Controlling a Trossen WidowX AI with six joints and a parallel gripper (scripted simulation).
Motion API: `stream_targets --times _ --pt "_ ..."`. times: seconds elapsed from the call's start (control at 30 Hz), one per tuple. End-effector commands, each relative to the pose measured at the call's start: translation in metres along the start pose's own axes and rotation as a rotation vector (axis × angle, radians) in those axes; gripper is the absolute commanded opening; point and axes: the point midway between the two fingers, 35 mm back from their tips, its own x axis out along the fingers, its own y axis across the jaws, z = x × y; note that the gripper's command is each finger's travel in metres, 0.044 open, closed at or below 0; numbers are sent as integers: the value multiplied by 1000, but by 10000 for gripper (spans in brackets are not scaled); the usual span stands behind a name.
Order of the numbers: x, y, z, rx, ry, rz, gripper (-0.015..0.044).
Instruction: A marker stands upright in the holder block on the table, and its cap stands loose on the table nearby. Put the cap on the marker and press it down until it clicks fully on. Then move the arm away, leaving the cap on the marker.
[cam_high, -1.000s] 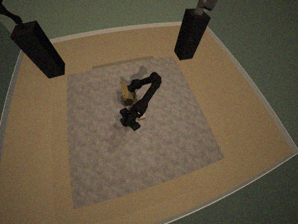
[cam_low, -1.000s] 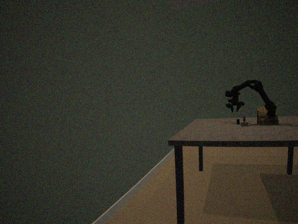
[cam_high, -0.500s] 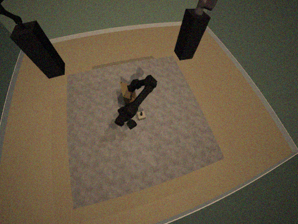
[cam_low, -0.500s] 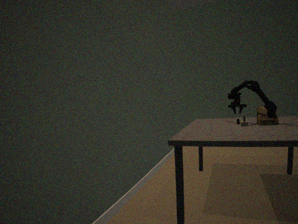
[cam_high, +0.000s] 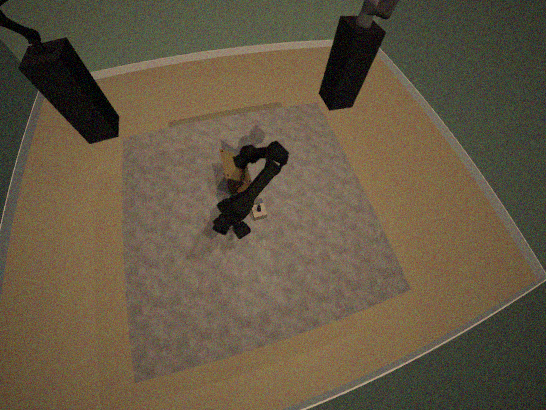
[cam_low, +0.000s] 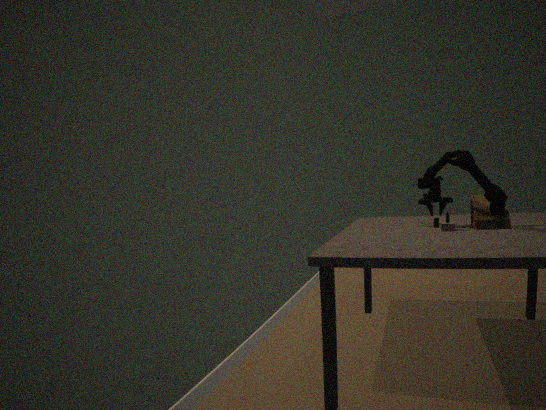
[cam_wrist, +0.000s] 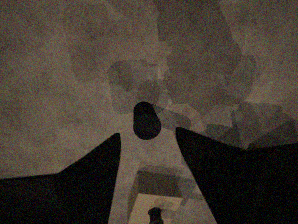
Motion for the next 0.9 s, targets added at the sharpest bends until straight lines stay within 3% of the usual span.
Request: stream_targets --times 0.0,0.87 --pt "7 0 0 6 5 3 240" --pt "49 0 -1 6 7 4 240"
